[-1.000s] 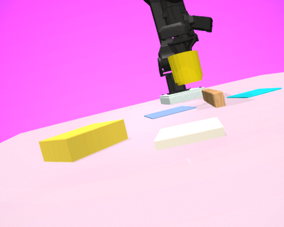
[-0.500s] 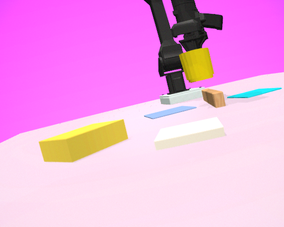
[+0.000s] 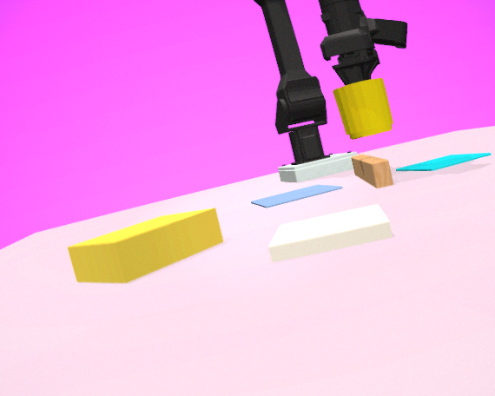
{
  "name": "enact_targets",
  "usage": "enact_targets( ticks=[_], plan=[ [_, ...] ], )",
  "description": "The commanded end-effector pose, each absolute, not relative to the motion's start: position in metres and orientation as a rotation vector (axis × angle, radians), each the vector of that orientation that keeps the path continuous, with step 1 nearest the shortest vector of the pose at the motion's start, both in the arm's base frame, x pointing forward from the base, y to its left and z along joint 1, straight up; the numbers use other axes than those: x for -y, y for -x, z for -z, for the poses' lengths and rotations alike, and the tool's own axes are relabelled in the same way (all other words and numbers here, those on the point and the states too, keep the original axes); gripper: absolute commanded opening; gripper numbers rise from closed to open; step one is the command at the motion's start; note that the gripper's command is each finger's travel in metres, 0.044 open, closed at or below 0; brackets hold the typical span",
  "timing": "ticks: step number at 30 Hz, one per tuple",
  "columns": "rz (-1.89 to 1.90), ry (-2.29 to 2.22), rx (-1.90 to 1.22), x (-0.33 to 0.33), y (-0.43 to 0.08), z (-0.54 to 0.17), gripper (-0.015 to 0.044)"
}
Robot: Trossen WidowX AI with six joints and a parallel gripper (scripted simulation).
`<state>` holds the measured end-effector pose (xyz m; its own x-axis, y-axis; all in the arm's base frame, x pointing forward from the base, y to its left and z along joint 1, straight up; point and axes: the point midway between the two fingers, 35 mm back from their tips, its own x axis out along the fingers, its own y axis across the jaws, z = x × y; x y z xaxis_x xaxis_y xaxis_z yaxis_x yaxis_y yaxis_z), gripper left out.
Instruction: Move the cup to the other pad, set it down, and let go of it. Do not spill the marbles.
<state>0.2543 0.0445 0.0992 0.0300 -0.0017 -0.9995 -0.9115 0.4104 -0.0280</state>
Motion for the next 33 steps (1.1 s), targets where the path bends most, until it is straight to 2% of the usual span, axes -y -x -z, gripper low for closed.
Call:
enact_targets(
  ticks=[1,33],
  plan=[
    [-0.876,0.895,-1.357,-0.054,-0.256,-0.1,0.0],
    [-0.88,0.889,-1.352,-0.124,-0.269,-0.103,0.0]
  ],
)
